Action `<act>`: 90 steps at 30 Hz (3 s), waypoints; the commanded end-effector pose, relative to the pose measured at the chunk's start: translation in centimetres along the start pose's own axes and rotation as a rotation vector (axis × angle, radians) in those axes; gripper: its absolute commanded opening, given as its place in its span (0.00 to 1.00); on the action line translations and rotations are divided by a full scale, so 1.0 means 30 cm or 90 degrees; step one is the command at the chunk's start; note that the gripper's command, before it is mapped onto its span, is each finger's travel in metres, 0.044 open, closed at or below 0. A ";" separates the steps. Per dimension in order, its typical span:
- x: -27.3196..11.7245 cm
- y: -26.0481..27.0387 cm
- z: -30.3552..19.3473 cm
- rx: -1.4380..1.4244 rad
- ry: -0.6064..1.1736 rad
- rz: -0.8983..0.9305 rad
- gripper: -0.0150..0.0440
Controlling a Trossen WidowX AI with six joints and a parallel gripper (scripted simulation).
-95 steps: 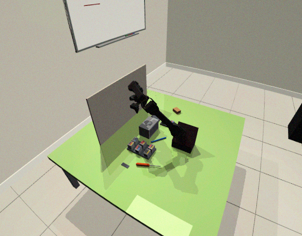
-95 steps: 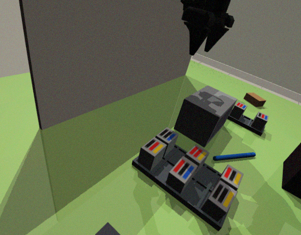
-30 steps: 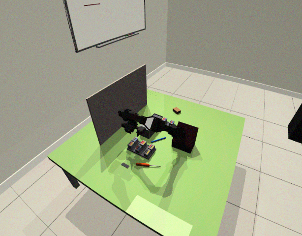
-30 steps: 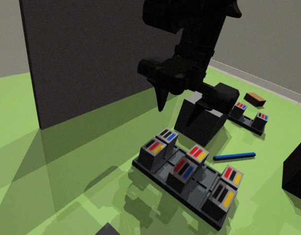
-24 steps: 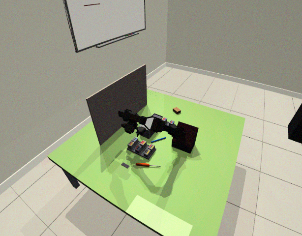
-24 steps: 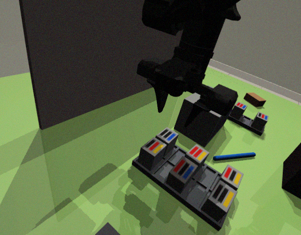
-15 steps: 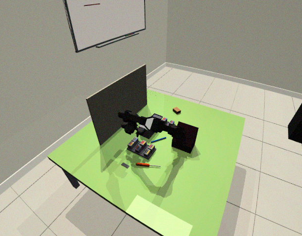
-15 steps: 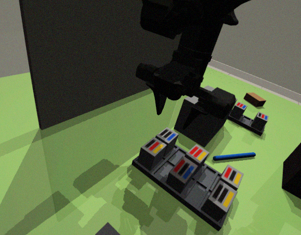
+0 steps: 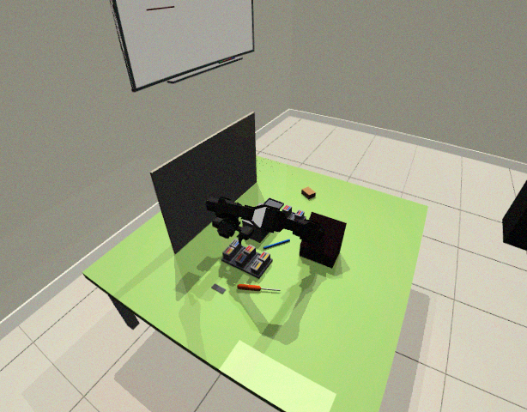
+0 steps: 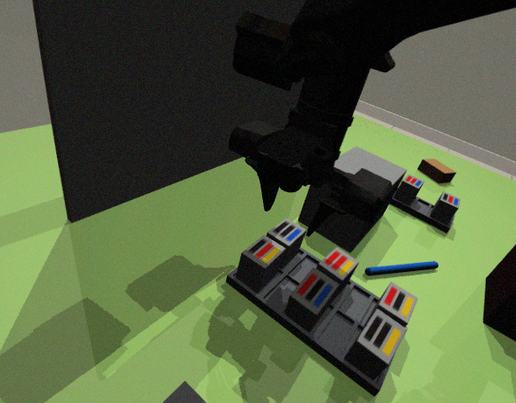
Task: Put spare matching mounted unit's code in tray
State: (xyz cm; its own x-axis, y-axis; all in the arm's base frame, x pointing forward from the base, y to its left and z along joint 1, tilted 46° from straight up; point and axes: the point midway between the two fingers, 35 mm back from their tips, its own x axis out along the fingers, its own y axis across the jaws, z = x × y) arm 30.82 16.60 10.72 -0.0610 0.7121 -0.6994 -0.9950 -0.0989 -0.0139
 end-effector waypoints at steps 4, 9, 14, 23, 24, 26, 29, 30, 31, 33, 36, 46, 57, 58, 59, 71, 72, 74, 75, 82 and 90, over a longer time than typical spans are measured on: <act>0.043 -0.001 -0.006 0.004 0.001 0.001 0.76; 0.071 0.000 -0.006 0.004 0.001 0.001 0.76; 0.098 0.002 -0.006 0.004 0.000 0.001 0.76; 0.147 0.006 -0.005 0.004 -0.002 0.001 0.76; 0.152 0.007 -0.005 0.004 -0.002 0.001 0.76; 0.163 0.008 -0.005 0.004 -0.002 0.001 0.76; 0.171 0.010 -0.005 0.004 -0.003 0.001 0.76; 0.171 0.010 -0.005 0.004 -0.003 0.001 0.76; 0.171 0.010 -0.005 0.004 -0.003 0.001 0.76; 0.171 0.010 -0.005 0.004 -0.003 0.001 0.76; 0.171 0.010 -0.005 0.004 -0.003 0.001 0.76; 0.168 0.011 -0.001 0.002 -0.005 0.002 0.46; 0.168 0.011 -0.001 0.002 -0.005 0.002 0.25; 0.168 0.011 -0.001 0.002 -0.005 0.002 0.25; 0.168 0.011 -0.001 0.002 -0.005 0.002 0.25; -0.018 0.001 -0.009 0.004 0.000 0.001 0.25; -0.040 0.003 -0.008 0.004 0.000 0.001 0.25; -0.081 0.007 -0.008 0.004 0.000 0.001 0.25; -0.091 0.008 -0.007 0.004 0.000 0.001 0.25; -0.095 0.008 -0.007 0.005 0.000 0.001 0.25; -0.112 0.006 -0.012 0.008 0.003 0.004 0.25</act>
State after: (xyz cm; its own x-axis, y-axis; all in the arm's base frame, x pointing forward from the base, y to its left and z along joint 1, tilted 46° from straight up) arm 30.66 14.40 12.34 -0.0705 0.7079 -0.7028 -0.9953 -0.0964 0.0028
